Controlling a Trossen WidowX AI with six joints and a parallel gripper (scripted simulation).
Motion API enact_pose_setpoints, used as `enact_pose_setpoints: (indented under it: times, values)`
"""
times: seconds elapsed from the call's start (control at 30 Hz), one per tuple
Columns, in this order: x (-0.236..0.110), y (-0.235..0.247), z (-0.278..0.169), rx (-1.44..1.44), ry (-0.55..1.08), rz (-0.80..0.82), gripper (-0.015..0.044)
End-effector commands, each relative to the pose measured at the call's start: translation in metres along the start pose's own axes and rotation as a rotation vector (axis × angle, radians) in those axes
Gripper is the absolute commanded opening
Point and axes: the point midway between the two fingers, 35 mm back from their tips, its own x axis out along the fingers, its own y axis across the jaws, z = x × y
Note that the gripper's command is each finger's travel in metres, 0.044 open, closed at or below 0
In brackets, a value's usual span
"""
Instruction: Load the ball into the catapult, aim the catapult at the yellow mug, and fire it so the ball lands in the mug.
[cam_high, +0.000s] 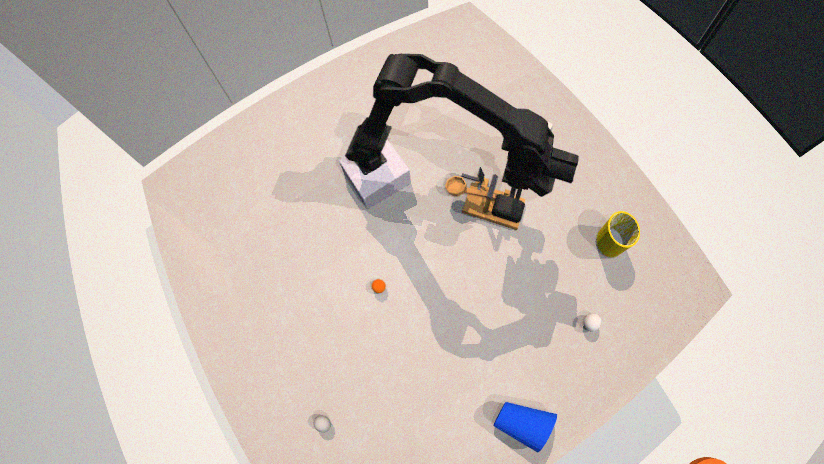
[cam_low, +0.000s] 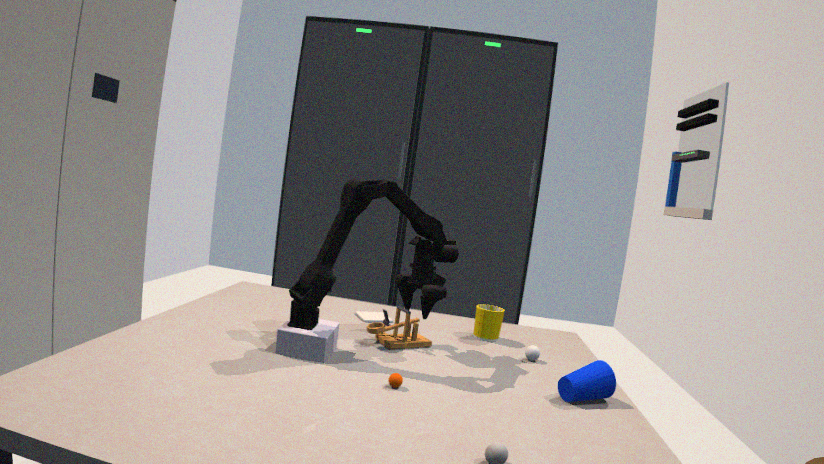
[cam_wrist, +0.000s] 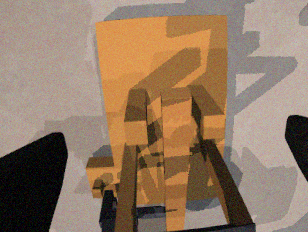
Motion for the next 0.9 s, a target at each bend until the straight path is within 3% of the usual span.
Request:
enact_pose_setpoints:
  times: [0.0, 0.87]
  values:
    - [0.006, 0.000, 0.000, -0.004, 0.001, 0.000, 0.0440]
    - [0.047, 0.000, 0.000, -0.004, 0.002, 0.000, 0.0440]
